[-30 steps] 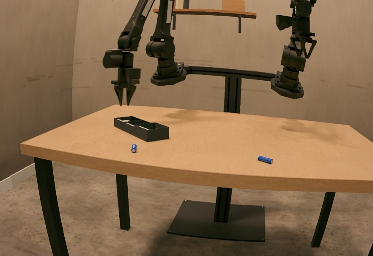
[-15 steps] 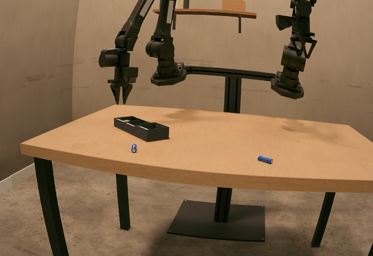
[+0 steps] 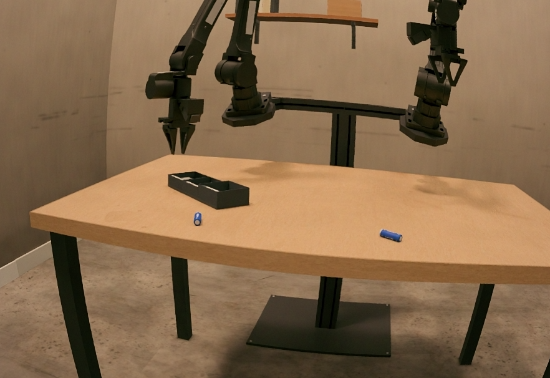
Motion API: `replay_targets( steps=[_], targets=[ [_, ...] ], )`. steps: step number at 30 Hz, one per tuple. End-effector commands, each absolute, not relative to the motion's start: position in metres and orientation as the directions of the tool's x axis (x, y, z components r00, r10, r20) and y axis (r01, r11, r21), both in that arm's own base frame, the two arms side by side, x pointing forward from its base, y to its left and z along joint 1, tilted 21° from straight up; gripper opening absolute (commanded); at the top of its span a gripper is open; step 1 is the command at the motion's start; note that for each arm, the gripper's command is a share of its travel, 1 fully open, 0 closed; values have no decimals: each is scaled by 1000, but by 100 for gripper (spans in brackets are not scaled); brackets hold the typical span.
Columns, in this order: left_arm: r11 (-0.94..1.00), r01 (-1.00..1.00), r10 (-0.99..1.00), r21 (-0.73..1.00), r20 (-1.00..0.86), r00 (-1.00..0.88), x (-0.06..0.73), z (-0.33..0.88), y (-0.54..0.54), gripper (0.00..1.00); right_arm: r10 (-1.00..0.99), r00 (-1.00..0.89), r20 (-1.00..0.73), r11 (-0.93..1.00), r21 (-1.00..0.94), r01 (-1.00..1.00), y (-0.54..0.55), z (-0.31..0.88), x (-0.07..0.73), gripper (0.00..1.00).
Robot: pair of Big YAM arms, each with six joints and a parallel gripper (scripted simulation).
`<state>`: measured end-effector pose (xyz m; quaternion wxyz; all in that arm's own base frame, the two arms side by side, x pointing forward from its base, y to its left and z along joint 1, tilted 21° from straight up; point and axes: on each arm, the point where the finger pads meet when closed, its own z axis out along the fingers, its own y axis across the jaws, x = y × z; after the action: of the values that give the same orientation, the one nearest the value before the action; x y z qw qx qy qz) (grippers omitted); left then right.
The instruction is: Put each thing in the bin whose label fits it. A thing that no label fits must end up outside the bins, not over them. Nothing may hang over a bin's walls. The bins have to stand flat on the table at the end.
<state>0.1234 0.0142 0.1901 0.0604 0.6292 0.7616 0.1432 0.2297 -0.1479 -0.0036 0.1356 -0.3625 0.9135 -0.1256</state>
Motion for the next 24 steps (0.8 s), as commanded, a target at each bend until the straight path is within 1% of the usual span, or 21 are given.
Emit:
replay_targets(
  steps=[1,17,24],
  targets=[
    [166,919,977,358,65,-202,129,223,14,100,-699,-698,-158,701,-344,-625,-152,3,236,30],
    [166,919,977,358,65,-202,129,223,14,100,-699,-698,-158,701,-344,-625,-151,2,235,30],
    [166,919,977,358,65,-202,129,223,14,100,-698,-699,-157,704,-334,-628,-150,-30,243,30]
  ],
)
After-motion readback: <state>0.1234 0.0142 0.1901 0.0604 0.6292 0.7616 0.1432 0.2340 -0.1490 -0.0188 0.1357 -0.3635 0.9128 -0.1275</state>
